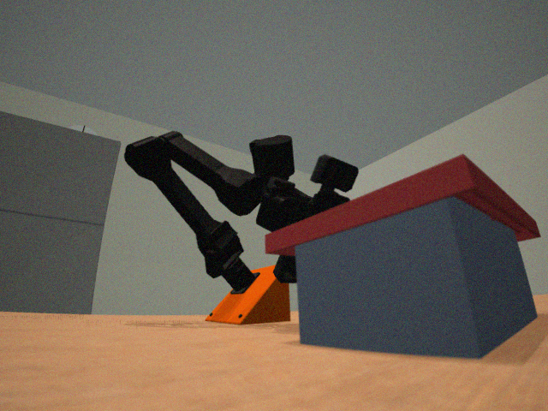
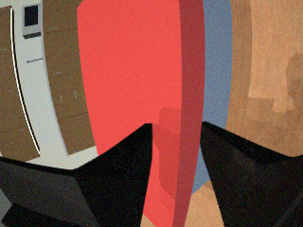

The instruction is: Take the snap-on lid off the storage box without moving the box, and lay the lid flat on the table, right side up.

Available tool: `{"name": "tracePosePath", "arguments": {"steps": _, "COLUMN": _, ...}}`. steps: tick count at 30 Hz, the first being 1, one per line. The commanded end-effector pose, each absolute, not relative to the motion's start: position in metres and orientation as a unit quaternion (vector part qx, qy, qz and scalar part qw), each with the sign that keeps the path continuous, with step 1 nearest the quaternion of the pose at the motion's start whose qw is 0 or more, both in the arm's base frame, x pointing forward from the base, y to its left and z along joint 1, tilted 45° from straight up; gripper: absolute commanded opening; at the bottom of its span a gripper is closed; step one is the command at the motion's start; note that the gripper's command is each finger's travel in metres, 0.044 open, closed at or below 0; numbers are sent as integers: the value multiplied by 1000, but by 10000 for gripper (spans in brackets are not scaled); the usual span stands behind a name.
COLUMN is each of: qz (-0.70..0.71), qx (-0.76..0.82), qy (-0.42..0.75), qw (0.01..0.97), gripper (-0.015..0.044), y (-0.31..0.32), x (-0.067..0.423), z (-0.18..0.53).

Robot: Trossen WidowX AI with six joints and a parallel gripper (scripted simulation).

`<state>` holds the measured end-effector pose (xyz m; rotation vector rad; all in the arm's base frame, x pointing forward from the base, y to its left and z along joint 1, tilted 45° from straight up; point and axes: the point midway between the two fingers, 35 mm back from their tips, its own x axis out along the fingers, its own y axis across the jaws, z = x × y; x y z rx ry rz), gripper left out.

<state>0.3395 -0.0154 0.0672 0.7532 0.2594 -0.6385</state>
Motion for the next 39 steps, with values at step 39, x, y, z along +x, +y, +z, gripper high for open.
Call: {"name": "tracePosePath", "arguments": {"steps": 39, "qz": -306, "qx": 361, "qy": 124, "qw": 872, "gripper": 0, "y": -11, "x": 338, "z": 72}}
